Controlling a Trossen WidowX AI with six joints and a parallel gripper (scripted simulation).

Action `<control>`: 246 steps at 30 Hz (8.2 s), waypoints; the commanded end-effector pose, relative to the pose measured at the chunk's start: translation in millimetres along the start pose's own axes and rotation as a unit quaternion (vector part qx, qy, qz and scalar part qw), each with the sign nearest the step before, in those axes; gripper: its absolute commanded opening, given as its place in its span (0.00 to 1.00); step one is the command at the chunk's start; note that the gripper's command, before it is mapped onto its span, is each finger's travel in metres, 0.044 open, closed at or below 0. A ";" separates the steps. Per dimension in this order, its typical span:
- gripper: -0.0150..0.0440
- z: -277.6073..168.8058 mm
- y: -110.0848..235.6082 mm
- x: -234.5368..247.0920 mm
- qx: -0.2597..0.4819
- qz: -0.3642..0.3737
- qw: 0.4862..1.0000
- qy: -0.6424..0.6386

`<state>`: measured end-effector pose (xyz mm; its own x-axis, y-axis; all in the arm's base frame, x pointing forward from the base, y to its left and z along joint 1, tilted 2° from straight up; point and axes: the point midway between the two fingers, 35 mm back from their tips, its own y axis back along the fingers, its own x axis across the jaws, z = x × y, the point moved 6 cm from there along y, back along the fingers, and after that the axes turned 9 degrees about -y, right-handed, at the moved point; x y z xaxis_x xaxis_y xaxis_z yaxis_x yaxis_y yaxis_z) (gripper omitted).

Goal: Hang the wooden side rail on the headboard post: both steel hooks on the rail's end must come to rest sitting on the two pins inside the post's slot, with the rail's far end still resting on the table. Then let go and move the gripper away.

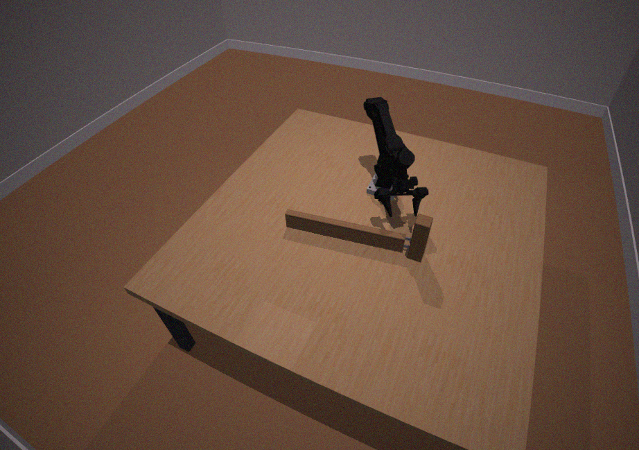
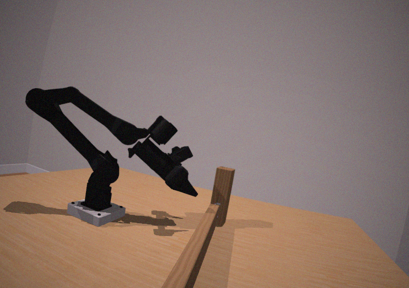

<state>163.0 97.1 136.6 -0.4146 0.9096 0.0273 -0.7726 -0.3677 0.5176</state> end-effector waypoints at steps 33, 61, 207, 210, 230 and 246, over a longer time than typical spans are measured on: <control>1.00 55.7 -0.9 -63.0 0.036 0.167 0.984 0.046; 1.00 126.1 -45.2 -72.3 0.281 -0.277 0.603 -0.693; 0.25 42.8 -120.7 -74.0 0.185 -0.424 0.392 -0.795; 0.25 43.2 -120.4 -74.0 0.184 -0.424 0.390 -0.796; 0.25 46.0 -118.5 -73.8 0.184 -0.424 0.390 -0.796; 0.25 48.2 -116.9 -73.7 0.184 -0.424 0.390 -0.796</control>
<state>305.8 82.4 111.2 0.9704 -0.2359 0.0508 -0.0562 -0.0162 0.9983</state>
